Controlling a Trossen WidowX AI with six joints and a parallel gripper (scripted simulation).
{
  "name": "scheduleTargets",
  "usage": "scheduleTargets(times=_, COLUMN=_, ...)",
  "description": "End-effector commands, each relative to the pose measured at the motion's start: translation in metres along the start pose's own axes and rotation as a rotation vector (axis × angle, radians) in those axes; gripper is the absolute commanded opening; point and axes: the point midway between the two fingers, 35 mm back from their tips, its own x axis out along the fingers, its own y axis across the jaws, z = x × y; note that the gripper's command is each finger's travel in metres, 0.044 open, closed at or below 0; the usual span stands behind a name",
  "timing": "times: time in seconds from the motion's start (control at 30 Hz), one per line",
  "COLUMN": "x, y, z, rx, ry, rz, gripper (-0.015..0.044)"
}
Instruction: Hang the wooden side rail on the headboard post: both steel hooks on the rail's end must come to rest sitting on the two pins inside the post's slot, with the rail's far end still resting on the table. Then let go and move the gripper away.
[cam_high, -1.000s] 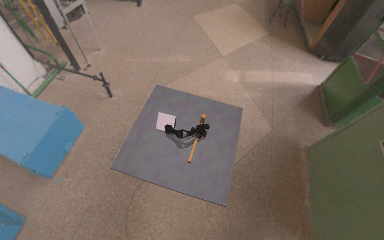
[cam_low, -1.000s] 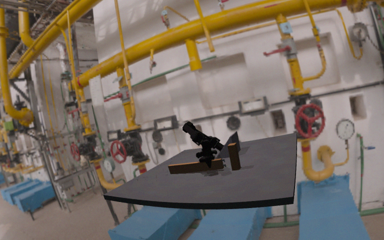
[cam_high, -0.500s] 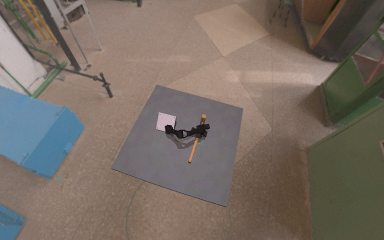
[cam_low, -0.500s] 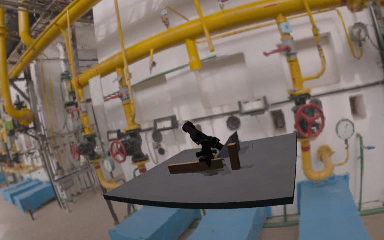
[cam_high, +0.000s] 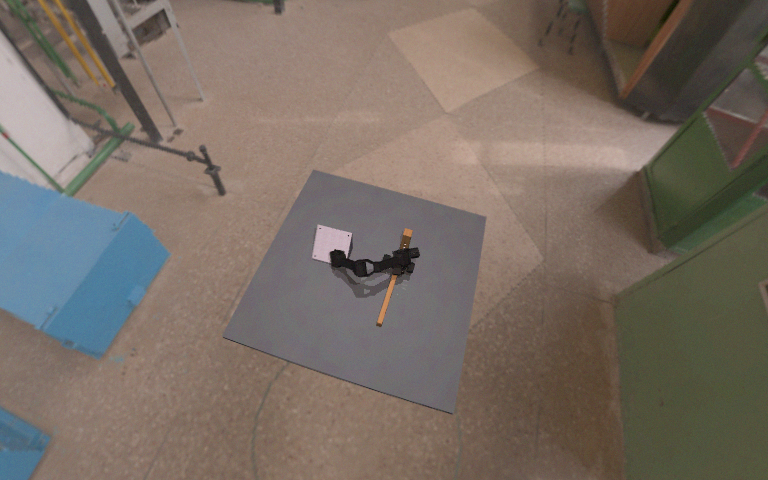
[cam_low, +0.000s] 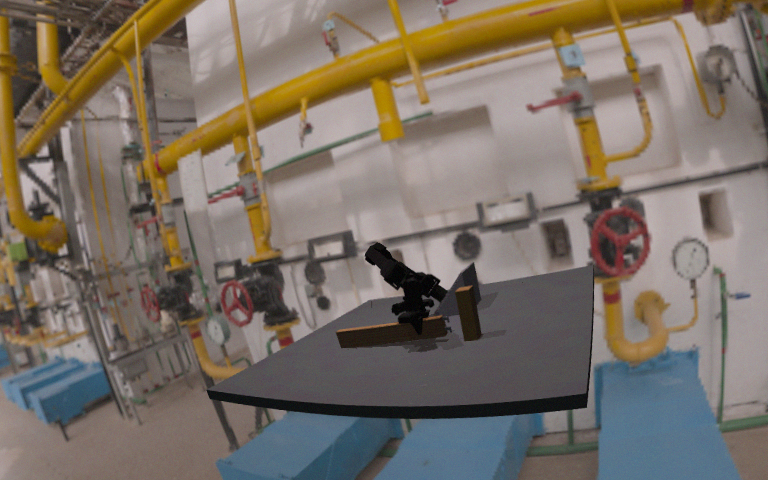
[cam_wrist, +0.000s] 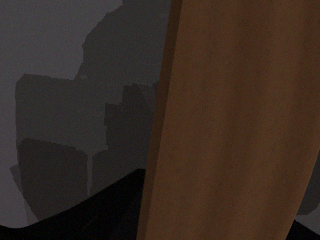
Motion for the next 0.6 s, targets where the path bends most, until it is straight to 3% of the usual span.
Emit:
scheduleTargets(times=0.0, x=-0.007, y=0.0017, z=-0.0022, rx=0.005, ry=0.006, rz=0.015, gripper=0.0)
scheduleTargets(times=0.57, x=-0.0098, y=0.0016, z=-0.0022, rx=0.005, ry=0.006, rz=0.015, gripper=0.0)
